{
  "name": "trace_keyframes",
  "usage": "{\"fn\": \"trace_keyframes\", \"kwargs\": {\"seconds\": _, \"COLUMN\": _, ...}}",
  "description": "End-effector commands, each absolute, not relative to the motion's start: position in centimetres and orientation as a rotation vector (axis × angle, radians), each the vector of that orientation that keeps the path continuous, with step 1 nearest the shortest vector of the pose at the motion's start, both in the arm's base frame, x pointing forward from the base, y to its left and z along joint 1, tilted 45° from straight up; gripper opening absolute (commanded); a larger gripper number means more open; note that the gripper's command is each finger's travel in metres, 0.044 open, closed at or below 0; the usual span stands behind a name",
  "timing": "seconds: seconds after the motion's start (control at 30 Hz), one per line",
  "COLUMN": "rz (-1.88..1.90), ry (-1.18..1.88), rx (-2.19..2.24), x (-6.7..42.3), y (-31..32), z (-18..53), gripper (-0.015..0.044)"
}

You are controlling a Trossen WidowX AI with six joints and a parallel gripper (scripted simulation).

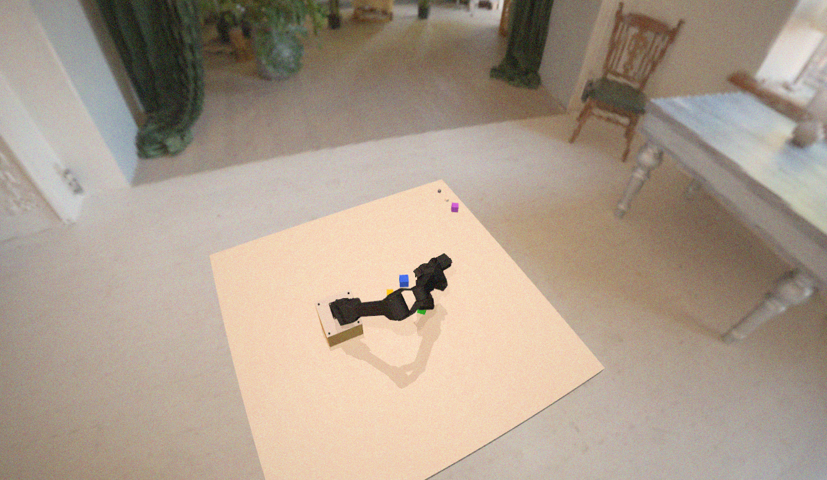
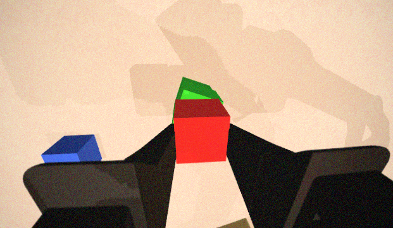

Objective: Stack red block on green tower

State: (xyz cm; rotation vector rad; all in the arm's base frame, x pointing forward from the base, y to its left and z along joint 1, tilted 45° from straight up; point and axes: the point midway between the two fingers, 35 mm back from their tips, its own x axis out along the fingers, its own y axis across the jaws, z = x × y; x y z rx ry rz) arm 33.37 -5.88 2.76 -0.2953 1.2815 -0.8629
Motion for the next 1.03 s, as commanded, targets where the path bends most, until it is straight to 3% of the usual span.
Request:
{"fn": "trace_keyframes", "kwargs": {"seconds": 0.0, "rz": -0.863, "ry": 1.280, "rx": -0.294, "x": 33.38, "y": -5.89, "z": 2.74, "gripper": 0.0236}}
{"fn": "trace_keyframes", "kwargs": {"seconds": 0.27, "rz": -0.863, "ry": 1.280, "rx": -0.294, "x": 33.38, "y": -5.89, "z": 2.74, "gripper": 0.0440}}
{"fn": "trace_keyframes", "kwargs": {"seconds": 1.0, "rz": -0.863, "ry": 1.280, "rx": -0.294, "x": 33.38, "y": -5.89, "z": 2.74, "gripper": 0.0440}}
